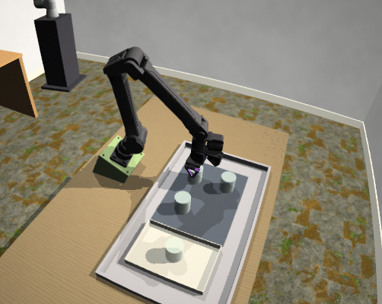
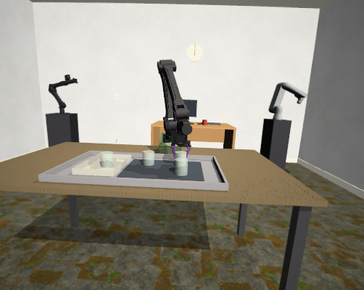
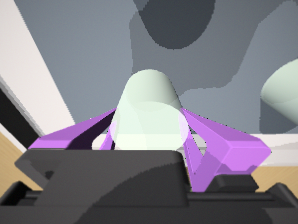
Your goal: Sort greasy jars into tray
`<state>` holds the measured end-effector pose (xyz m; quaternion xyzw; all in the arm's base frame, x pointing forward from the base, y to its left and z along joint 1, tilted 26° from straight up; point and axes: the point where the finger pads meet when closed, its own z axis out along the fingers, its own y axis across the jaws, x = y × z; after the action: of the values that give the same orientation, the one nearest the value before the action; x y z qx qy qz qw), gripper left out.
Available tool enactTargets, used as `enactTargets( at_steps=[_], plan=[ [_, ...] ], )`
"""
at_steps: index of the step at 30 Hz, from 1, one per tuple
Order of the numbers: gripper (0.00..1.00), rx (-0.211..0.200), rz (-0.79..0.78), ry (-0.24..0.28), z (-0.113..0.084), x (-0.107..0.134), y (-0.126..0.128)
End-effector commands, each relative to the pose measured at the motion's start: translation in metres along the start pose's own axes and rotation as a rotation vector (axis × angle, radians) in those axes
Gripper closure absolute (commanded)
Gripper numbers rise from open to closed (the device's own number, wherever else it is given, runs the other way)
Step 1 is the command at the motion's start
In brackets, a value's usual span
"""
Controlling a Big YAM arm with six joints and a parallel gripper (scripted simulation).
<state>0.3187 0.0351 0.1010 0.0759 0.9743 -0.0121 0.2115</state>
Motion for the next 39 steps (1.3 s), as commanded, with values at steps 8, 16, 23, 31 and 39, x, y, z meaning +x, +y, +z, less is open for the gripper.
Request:
enactTargets(
  at_steps=[8, 16, 23, 31, 39],
  plan=[
    [1.0, -0.006, 0.0, -0.023, -0.03, -0.008, 0.0],
    [1.0, -0.006, 0.0, -0.023, -0.051, -0.007, 0.0],
    [1.0, -0.006, 0.0, -0.023, -0.064, -0.007, -0.001],
    [1.0, -0.006, 0.0, -0.023, -0.085, -0.006, -0.001],
    [1.0, -0.006, 0.0, -0.023, -0.1, -0.006, -0.001]
  ],
)
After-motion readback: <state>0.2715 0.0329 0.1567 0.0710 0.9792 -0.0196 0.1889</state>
